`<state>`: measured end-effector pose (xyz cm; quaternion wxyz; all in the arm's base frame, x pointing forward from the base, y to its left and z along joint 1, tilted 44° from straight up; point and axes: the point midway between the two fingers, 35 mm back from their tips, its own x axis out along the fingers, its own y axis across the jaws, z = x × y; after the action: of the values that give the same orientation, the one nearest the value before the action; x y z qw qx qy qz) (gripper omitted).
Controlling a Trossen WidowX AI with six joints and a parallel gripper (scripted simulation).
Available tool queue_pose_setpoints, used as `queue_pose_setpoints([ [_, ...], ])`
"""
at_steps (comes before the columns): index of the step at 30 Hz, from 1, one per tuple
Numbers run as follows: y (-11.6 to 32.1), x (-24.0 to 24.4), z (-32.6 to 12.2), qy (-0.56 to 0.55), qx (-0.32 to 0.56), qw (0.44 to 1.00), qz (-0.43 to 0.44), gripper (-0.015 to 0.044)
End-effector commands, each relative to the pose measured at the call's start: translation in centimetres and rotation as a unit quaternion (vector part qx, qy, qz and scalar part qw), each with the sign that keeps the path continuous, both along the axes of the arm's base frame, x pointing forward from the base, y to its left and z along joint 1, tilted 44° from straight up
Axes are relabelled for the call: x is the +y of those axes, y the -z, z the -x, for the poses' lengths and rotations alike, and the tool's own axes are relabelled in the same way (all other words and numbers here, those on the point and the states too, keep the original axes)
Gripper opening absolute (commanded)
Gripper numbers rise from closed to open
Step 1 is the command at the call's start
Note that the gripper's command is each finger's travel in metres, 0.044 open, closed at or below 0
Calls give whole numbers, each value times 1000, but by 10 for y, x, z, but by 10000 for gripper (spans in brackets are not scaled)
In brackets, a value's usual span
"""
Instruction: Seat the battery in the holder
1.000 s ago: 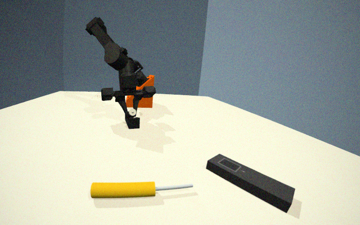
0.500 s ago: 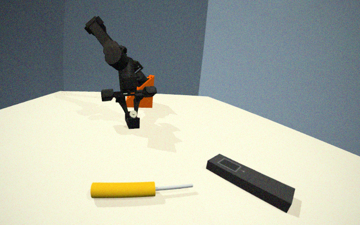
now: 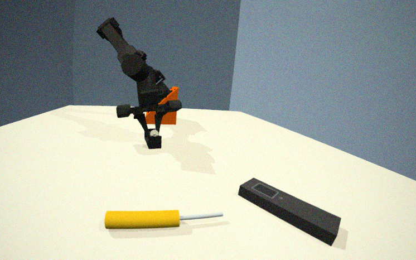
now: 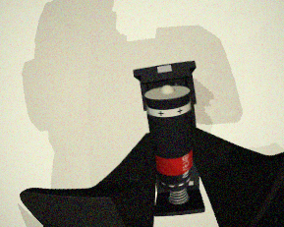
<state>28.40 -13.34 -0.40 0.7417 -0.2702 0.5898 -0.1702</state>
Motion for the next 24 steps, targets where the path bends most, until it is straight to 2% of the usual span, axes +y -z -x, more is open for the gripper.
queue_pose_setpoints([
  [1, 5, 0, 4, 10, 17, 1000, -2, 81],
  [24, 7, -3, 2, 54, 67, 996, -6, 81],
])
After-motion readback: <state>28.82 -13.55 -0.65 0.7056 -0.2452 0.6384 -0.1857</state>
